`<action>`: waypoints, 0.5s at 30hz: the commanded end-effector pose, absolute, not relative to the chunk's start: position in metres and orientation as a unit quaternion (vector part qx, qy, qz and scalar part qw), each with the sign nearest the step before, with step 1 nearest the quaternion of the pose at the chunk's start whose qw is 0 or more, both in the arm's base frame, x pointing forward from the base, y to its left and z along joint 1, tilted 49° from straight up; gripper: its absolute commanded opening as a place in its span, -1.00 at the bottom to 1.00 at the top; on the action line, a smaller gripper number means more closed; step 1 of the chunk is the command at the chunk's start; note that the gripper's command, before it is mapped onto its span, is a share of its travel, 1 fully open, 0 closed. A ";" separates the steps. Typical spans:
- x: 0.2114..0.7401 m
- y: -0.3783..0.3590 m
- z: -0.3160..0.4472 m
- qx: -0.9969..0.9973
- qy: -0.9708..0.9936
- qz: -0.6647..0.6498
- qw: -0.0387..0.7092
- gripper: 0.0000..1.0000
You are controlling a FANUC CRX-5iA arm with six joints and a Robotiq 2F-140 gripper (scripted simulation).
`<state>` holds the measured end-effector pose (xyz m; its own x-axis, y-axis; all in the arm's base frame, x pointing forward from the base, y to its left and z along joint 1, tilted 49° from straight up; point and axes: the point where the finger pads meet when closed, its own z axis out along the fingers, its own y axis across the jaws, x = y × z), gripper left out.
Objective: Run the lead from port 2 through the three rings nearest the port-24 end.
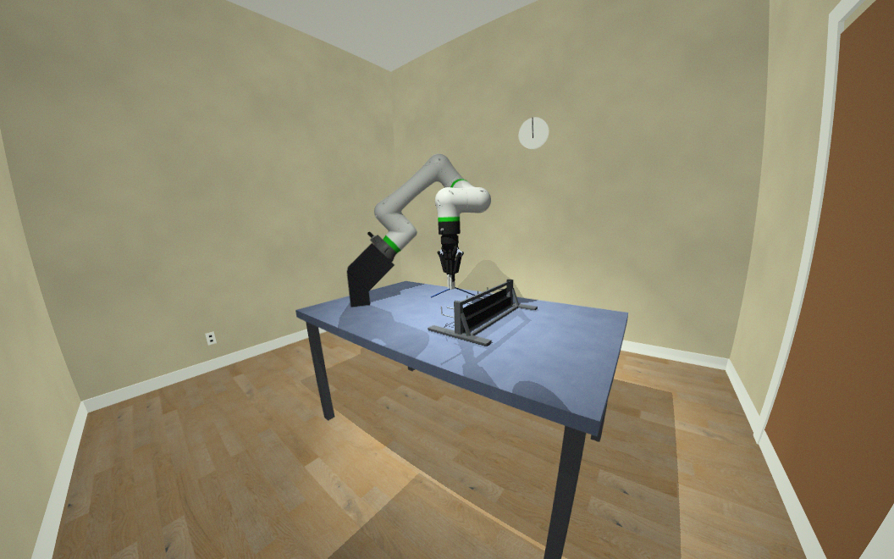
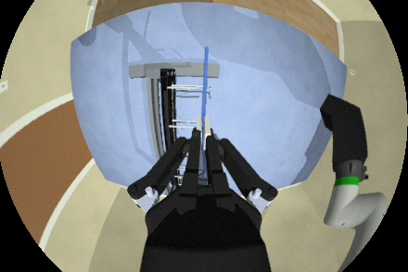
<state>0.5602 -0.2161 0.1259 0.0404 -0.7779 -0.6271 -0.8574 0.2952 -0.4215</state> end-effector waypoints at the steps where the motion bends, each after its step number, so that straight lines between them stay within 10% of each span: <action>1: 0.560 -0.220 0.125 -0.591 0.693 0.045 0.411 -1.00; 15: 0.563 -0.216 0.120 -0.591 0.693 0.045 0.411 -1.00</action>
